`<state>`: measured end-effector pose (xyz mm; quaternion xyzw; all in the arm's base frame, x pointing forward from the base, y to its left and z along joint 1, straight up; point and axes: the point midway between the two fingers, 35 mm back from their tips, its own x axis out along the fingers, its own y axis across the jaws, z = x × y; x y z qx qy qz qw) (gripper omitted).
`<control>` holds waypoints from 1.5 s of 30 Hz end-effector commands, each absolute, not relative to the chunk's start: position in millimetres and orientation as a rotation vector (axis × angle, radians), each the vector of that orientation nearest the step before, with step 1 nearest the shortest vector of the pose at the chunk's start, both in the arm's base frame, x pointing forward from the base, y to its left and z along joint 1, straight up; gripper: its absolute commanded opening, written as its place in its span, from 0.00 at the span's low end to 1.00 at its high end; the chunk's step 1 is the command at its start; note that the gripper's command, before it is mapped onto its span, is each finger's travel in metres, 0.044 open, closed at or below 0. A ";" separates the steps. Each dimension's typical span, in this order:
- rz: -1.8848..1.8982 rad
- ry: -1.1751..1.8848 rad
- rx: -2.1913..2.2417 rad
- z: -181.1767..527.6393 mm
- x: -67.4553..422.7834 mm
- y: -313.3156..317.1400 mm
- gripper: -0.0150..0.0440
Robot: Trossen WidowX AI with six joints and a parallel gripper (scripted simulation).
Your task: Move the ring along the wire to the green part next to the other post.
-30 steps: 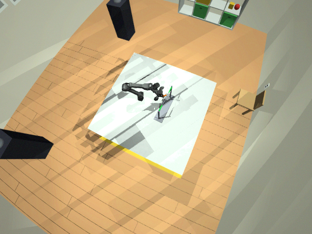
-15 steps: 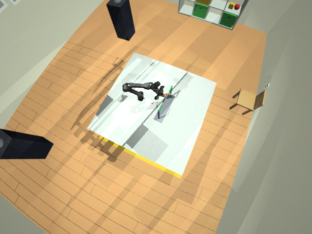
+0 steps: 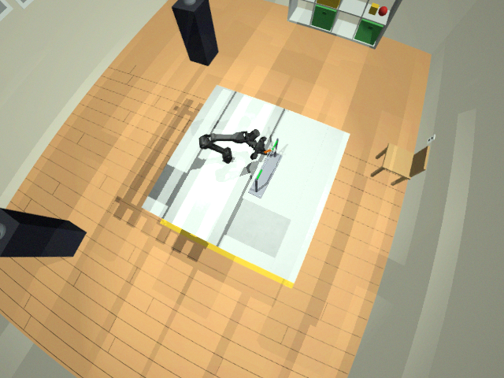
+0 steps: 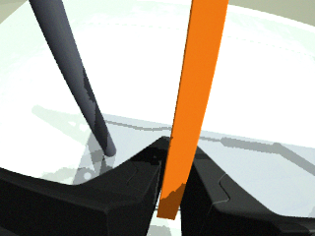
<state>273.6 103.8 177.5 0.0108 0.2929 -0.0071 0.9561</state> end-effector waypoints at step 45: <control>-0.015 0.587 0.023 163.9 274.9 114.7 0.27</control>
